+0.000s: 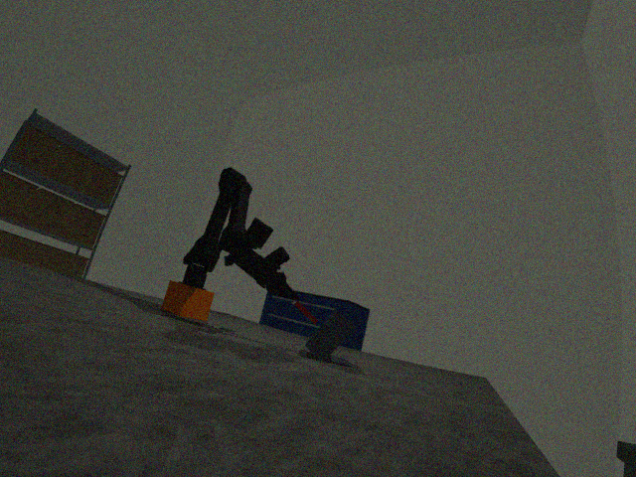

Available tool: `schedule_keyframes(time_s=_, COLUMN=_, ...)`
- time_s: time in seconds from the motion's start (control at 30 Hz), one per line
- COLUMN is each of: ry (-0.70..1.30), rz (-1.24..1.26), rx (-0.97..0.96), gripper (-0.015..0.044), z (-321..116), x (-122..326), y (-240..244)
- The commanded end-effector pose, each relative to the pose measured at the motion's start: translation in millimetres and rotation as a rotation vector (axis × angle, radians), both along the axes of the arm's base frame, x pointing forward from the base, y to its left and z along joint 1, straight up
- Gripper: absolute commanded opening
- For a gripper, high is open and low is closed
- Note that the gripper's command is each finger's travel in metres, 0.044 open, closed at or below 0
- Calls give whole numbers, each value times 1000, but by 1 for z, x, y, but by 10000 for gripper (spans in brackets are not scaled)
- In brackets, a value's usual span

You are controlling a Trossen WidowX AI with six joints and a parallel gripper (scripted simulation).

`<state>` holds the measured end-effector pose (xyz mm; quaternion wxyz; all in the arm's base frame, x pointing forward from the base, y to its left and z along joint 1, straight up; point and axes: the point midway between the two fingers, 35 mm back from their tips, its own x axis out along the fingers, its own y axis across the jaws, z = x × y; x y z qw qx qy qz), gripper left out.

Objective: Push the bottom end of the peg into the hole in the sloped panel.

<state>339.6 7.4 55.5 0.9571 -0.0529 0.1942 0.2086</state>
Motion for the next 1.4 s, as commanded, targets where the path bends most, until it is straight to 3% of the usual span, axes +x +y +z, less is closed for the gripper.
schedule_keyframes(time_s=0.0, ry=4, rz=-5, rx=5, gripper=0, z=-4, x=5, y=2)
schedule_keyframes(time_s=1.37, ry=-1, rz=0, rx=0, gripper=0, z=-7, x=9, y=3)
